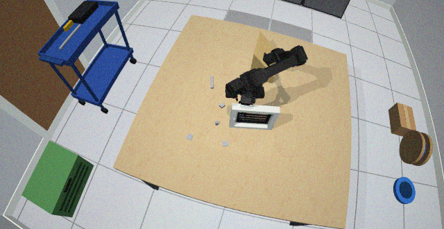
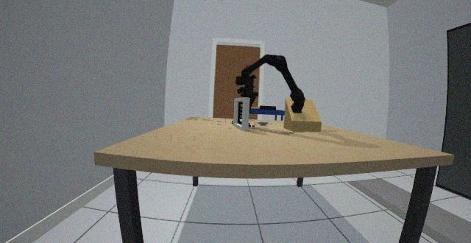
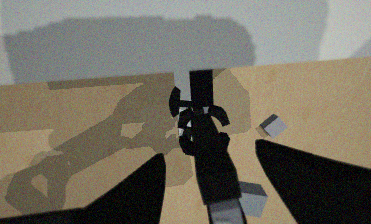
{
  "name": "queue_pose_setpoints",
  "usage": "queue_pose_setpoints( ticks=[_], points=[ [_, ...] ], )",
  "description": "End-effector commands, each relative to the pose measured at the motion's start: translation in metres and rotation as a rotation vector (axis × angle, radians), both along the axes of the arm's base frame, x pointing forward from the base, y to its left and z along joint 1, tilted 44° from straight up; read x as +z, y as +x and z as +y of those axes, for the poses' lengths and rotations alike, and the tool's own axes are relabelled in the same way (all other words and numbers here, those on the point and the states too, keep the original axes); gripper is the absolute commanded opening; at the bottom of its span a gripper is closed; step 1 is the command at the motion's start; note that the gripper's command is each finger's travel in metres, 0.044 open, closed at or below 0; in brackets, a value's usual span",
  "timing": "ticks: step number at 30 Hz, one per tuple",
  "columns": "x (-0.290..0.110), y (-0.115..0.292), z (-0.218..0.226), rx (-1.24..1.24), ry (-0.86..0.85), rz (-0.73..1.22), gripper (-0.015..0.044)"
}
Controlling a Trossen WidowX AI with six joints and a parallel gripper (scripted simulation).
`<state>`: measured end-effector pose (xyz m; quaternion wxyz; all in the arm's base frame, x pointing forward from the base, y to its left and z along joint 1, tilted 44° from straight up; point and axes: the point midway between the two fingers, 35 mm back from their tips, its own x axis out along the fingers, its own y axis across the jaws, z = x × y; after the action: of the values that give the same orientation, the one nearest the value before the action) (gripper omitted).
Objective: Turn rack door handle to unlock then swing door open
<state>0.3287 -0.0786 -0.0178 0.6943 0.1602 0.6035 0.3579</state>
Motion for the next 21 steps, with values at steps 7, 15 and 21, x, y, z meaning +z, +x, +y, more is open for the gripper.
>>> queue_pose_setpoints(
  ticks=[7,15,21],
  points=[
    [0.0005,0.0008,-0.0001,0.364,-0.008,-0.354,0.0281],
    [0.0005,0.0008,-0.0001,0.651,-0.015,-0.627,0.0281],
    [0.0005,0.0008,-0.0001,0.866,-0.02,-0.832,0.0281]
  ],
)
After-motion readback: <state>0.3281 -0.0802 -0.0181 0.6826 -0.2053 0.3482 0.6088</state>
